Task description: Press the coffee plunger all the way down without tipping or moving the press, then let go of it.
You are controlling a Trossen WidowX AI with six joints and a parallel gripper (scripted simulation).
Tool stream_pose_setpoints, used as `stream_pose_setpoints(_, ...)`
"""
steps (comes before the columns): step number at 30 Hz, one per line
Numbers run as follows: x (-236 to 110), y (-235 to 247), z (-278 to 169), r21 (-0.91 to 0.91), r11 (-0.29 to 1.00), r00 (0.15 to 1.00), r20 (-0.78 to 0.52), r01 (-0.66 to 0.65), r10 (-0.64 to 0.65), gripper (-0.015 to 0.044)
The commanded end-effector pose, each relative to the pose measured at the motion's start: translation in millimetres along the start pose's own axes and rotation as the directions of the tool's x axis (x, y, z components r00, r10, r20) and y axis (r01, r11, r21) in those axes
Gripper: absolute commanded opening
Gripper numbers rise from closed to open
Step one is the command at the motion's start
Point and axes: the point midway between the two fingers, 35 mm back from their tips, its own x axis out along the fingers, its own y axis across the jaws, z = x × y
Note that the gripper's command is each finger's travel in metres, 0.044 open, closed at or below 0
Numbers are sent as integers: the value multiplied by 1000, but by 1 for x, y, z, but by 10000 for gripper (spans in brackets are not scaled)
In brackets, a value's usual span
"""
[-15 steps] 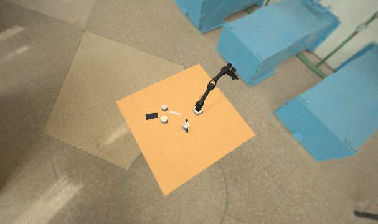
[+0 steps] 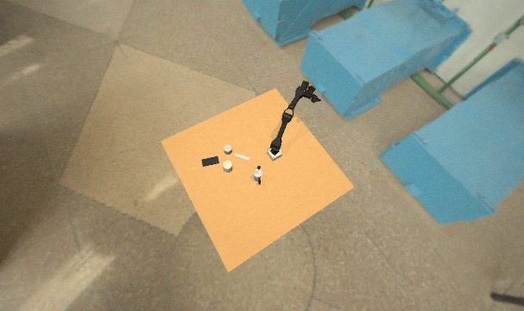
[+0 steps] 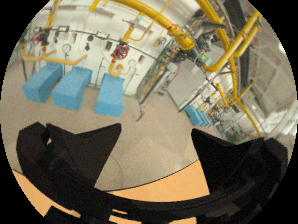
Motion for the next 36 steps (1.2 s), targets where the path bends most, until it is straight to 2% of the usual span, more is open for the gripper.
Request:
stream_pose_setpoints(1, -25, 4, 8, 0, 999, 998, 29, -49, 49, 440)
stream_pose_setpoints(9, -81, 30, 13, -25, 987, 984, 81, -157, 159, 440)
stream_pose_setpoints(15, -151, 58, 8, -75, 952, 945, 126, -295, 303, 440)
stream_pose_setpoints(20, -227, 78, -4, -133, 891, 877, 160, -435, 452, 440)
stream_pose_setpoints(28, -304, 84, -31, -317, 770, 770, 157, -554, 618, 440)
stream_pose_setpoints(30, -334, 85, -41, -351, 724, 724, 161, -594, 671, 440)
stream_pose_setpoints(36, -398, 82, -65, -425, 600, 598, 157, -677, 786, 440)
